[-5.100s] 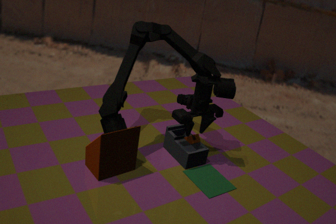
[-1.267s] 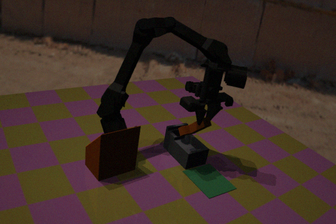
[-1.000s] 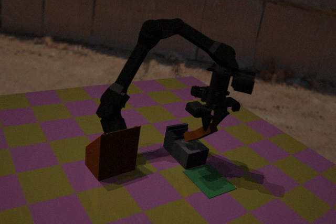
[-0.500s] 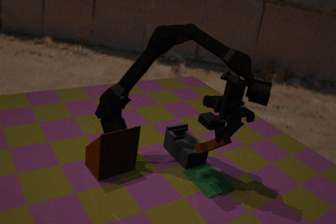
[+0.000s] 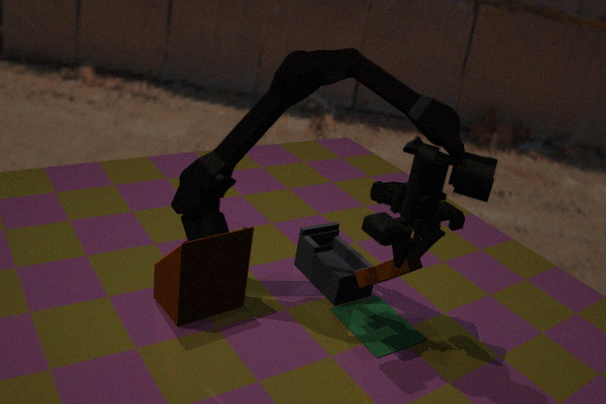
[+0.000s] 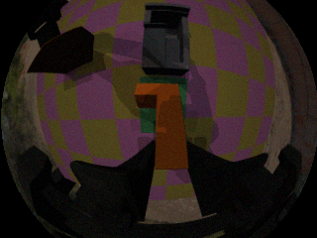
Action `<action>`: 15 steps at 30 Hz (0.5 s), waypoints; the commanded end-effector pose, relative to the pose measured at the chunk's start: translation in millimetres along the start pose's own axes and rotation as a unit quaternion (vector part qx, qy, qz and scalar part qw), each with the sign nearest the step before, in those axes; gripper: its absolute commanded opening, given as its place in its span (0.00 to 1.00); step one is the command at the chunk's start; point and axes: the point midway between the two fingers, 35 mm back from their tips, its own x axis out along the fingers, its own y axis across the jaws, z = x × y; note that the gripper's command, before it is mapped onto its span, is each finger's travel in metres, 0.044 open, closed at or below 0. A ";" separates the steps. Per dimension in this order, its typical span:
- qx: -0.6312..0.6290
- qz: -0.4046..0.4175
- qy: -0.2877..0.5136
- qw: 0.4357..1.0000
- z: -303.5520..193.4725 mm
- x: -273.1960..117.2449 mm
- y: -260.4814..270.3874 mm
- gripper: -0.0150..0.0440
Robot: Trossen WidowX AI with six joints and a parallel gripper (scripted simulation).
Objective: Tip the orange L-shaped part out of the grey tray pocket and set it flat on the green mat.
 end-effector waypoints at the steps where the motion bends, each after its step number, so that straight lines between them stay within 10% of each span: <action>1: 0.001 0.002 -0.003 1.000 0.7 8.1 0.4 0.25; 15: 0.000 0.001 -0.003 1.000 1.0 31.0 0.3 0.25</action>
